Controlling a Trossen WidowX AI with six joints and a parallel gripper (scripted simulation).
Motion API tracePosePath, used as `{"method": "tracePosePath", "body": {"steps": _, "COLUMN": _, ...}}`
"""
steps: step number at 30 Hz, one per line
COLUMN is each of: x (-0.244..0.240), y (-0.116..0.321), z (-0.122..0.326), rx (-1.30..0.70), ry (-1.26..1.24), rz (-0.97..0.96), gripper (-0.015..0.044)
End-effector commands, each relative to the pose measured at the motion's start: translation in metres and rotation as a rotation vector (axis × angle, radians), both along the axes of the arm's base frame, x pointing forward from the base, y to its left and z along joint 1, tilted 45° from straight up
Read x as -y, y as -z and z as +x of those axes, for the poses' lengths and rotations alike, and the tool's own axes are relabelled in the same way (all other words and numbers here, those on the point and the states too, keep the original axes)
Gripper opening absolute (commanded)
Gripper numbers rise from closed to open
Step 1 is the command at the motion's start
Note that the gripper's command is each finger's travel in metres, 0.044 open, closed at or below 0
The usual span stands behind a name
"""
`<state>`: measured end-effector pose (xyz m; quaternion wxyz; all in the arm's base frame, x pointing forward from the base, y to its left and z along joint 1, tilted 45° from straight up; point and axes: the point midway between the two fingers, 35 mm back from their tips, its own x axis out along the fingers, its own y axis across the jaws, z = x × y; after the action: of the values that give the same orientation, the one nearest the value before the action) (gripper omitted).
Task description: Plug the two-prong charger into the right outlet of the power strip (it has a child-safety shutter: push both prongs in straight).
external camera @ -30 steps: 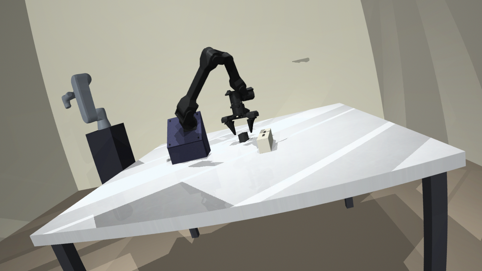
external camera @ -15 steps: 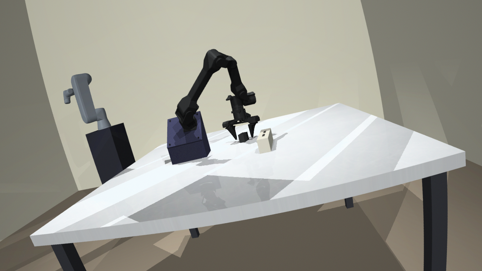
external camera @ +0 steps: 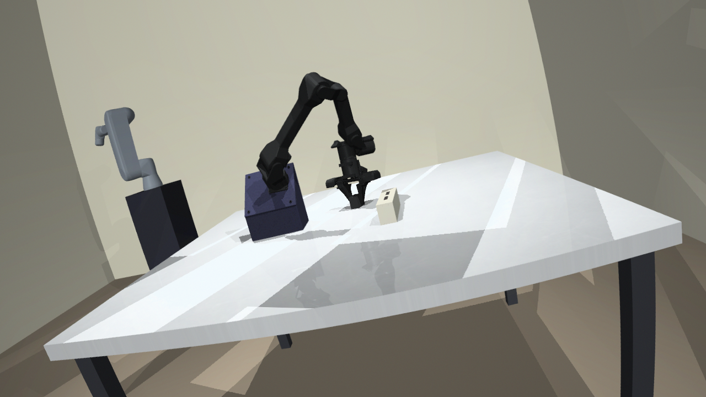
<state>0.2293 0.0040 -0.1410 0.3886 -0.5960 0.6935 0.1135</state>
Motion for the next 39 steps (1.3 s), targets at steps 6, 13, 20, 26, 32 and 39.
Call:
{"method": "tracePosePath", "body": {"steps": 6, "x": -0.001, "y": -0.001, "z": 0.0, "rx": 0.001, "ry": 0.001, "rz": 0.001, "gripper": 0.0078}}
{"method": "tracePosePath", "body": {"steps": 13, "x": -0.017, "y": -0.018, "z": -0.001, "rx": -0.003, "ry": -0.003, "rz": 0.002, "gripper": 0.0}}
{"method": "tracePosePath", "body": {"steps": 20, "x": -0.034, "y": -0.042, "z": -0.009, "rx": -0.007, "ry": -0.005, "rz": -0.002, "gripper": 0.0}}
{"method": "tracePosePath", "body": {"steps": 26, "x": -0.033, "y": -0.046, "z": -0.009, "rx": 0.004, "ry": 0.007, "rz": 0.003, "gripper": 0.0}}
{"method": "tracePosePath", "body": {"steps": 32, "x": -0.025, "y": -0.052, "z": -0.004, "rx": 0.043, "ry": 0.053, "rz": 0.02, "gripper": 0.0}}
{"method": "tracePosePath", "body": {"steps": 39, "x": -0.015, "y": -0.06, "z": 0.002, "rx": 0.091, "ry": 0.109, "rz": 0.039, "gripper": 0.0}}
